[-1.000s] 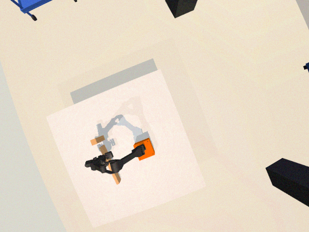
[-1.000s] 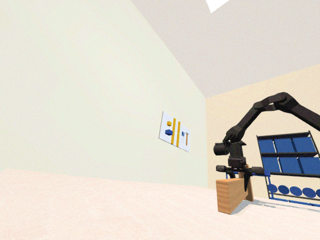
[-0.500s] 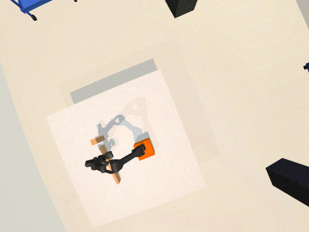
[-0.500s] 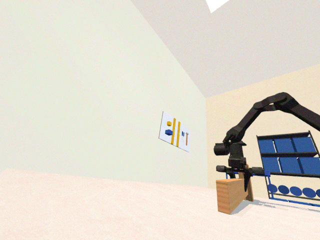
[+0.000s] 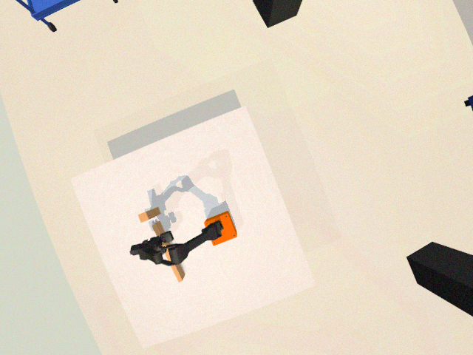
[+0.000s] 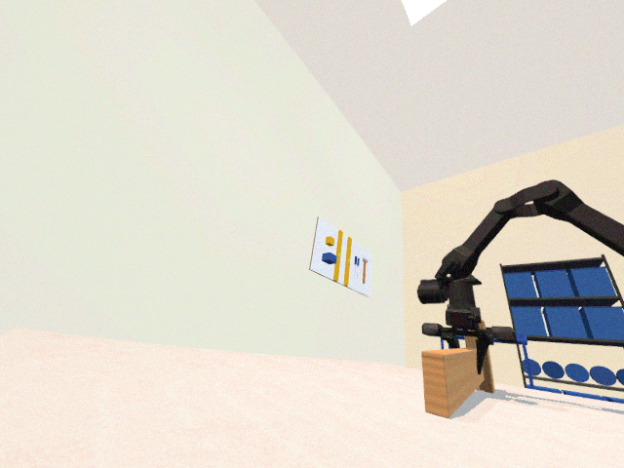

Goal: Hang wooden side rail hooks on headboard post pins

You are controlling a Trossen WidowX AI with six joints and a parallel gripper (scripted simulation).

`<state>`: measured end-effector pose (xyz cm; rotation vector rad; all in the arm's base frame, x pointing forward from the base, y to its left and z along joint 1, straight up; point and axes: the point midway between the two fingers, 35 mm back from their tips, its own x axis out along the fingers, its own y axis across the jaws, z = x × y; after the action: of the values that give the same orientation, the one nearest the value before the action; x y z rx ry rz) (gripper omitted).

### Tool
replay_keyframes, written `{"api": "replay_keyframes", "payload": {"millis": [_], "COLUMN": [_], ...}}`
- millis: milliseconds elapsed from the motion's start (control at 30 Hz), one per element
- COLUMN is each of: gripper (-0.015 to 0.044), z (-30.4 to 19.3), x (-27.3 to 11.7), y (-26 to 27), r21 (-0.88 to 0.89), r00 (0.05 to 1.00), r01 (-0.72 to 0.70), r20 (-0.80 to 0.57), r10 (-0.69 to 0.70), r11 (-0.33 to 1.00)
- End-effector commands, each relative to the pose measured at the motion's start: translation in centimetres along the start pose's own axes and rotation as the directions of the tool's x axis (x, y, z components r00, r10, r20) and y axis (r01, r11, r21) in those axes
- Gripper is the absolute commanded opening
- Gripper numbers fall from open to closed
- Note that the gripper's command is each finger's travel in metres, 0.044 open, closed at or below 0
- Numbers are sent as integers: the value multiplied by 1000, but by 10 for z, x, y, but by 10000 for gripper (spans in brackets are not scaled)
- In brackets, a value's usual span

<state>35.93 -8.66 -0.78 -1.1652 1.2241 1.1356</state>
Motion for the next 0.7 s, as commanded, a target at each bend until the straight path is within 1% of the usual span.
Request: {"api": "replay_keyframes", "payload": {"millis": [0, 667], "gripper": [0, 0], "z": [-3, -5], "x": [0, 0], "y": [0, -1], "r21": [1, 1], "r00": [1000, 1000], "r01": [3, 3], "r20": [-5, -6], "r10": [-3, -3], "r11": [1000, 1000]}}
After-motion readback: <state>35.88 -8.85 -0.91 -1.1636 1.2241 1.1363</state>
